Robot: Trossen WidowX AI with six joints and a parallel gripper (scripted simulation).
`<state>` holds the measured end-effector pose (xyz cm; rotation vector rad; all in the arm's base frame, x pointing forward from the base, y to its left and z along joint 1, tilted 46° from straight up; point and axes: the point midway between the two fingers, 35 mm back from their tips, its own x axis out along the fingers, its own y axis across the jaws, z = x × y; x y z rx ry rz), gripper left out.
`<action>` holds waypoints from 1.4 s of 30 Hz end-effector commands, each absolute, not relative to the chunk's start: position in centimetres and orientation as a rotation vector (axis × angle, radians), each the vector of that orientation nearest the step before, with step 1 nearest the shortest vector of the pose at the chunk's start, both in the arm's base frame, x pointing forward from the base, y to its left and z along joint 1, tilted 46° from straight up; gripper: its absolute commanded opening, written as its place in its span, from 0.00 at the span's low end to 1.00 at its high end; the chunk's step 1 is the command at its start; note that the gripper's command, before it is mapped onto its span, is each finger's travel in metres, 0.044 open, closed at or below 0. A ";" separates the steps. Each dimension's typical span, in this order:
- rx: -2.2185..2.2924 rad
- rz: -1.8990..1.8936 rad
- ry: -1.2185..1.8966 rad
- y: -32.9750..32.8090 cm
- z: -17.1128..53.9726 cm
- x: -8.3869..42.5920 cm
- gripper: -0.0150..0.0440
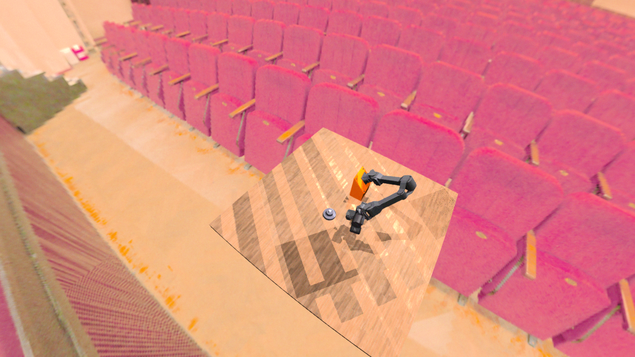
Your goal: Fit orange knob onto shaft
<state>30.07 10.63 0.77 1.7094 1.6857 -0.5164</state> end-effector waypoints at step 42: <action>1.752 -0.502 1.638 0.3 10.4 28.8 0.25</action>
